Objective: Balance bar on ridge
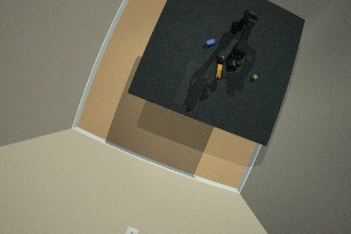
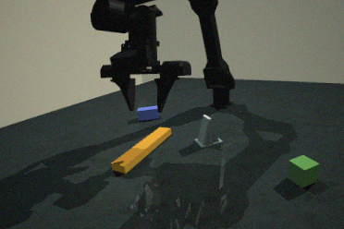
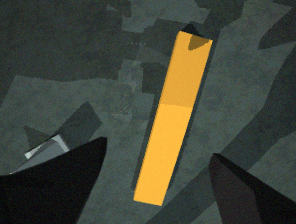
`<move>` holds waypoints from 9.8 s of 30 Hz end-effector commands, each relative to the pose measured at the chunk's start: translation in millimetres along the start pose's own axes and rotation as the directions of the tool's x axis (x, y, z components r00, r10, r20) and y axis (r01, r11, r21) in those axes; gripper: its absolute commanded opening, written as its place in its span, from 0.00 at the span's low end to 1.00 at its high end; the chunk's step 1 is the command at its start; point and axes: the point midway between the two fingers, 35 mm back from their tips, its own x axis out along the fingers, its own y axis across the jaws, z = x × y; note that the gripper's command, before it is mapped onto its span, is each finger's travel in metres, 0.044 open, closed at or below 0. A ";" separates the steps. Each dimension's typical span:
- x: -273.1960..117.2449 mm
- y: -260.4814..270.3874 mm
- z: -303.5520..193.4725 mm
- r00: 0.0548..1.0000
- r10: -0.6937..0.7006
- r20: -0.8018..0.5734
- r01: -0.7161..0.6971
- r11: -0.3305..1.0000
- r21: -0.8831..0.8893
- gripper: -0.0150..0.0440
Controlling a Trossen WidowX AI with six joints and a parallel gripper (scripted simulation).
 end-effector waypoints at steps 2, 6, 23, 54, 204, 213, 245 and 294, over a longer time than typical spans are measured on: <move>13.9 -14.5 -29.9 0.989 0.017 -0.146 -0.002 0.995 0.098 0.79; 14.3 -15.1 -31.2 0.988 0.018 -0.152 -0.002 0.995 0.102 0.79; 60.4 -14.3 -38.3 0.988 0.018 -0.152 -0.002 0.995 0.102 0.79; 84.3 -13.8 -42.1 0.988 0.018 -0.152 -0.002 0.995 0.102 0.79; 3.4 134.6 -82.4 0.987 0.030 -0.155 0.104 0.615 0.782 0.25; 4.1 134.6 -82.5 0.987 0.030 -0.155 0.104 0.615 0.782 0.25; 6.8 134.7 -82.8 0.987 0.030 -0.155 0.104 0.615 0.782 0.25; 10.8 134.7 -83.4 0.987 0.030 -0.155 0.104 0.615 0.782 0.25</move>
